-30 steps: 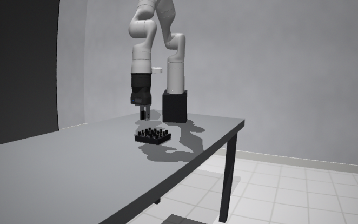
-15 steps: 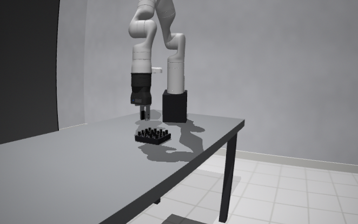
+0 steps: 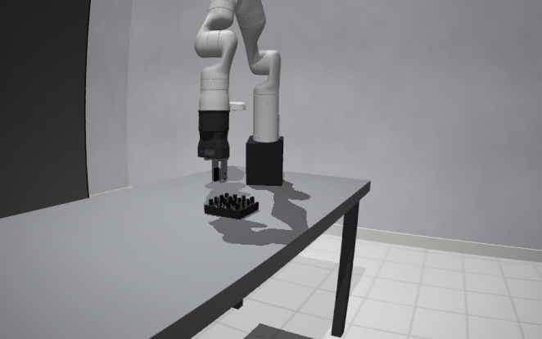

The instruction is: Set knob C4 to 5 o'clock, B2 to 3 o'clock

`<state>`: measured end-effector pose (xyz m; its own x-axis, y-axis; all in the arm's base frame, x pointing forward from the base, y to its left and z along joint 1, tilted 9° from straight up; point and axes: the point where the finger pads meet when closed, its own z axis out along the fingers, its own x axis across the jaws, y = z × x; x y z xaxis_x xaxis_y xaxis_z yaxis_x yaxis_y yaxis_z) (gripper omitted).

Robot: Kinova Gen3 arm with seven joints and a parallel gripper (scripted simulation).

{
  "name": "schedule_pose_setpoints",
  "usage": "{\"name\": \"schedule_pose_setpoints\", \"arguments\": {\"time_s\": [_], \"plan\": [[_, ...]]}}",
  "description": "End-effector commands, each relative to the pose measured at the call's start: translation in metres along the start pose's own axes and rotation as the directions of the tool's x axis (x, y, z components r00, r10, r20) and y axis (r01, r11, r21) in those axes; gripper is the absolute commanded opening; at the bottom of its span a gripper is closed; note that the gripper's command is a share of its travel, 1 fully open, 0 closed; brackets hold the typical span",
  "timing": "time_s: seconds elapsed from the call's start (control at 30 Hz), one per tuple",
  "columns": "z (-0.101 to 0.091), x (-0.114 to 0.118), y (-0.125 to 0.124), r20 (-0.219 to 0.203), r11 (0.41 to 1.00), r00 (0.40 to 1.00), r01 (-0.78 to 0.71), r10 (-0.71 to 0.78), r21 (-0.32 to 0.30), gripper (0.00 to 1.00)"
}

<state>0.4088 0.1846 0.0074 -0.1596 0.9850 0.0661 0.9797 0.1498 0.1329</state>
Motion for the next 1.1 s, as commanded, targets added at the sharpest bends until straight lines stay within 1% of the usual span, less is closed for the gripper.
{"name": "schedule_pose_setpoints", "arguments": {"time_s": [0.0, 0.47, 1.07], "plan": [[-0.001, 0.0, 0.001, 0.0, 1.0, 1.0, 0.0, 0.0, -0.002, 0.46], [0.002, 0.0, 0.001, 0.0, 1.0, 1.0, 0.0, 0.0, -0.002, 0.46], [0.018, 0.0, 0.001, 0.0, 1.0, 1.0, 0.0, 0.0, -0.002, 0.46]]}}
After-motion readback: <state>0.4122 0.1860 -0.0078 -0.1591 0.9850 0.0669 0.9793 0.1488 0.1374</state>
